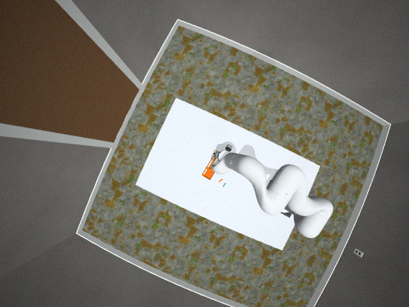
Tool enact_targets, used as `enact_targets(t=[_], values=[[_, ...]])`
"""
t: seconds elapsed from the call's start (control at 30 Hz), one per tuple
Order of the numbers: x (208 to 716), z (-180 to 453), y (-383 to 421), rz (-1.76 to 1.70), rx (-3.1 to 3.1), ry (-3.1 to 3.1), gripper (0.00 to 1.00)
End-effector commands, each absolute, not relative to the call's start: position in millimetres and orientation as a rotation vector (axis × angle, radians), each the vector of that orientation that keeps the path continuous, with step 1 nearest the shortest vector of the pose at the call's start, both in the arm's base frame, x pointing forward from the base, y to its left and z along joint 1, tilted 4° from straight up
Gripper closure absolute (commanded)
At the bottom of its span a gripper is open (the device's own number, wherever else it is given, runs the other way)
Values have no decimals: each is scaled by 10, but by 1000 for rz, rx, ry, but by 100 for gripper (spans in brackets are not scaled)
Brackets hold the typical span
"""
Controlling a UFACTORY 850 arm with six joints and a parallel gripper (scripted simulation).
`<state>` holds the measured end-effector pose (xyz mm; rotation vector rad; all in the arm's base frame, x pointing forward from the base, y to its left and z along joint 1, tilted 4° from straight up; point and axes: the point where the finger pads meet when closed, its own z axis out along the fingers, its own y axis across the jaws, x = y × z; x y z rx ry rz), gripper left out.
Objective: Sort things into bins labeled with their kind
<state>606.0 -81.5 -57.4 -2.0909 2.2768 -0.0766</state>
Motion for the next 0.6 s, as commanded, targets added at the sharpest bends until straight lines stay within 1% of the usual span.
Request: enact_targets(t=[0.0, 0.3, 0.57], values=[[6024, -566, -744, -76, -2032, 2327, 77], [5640, -591, -99, -61, -1598, 2635, 77], [5384, -607, 331, -60, -1598, 2635, 77]])
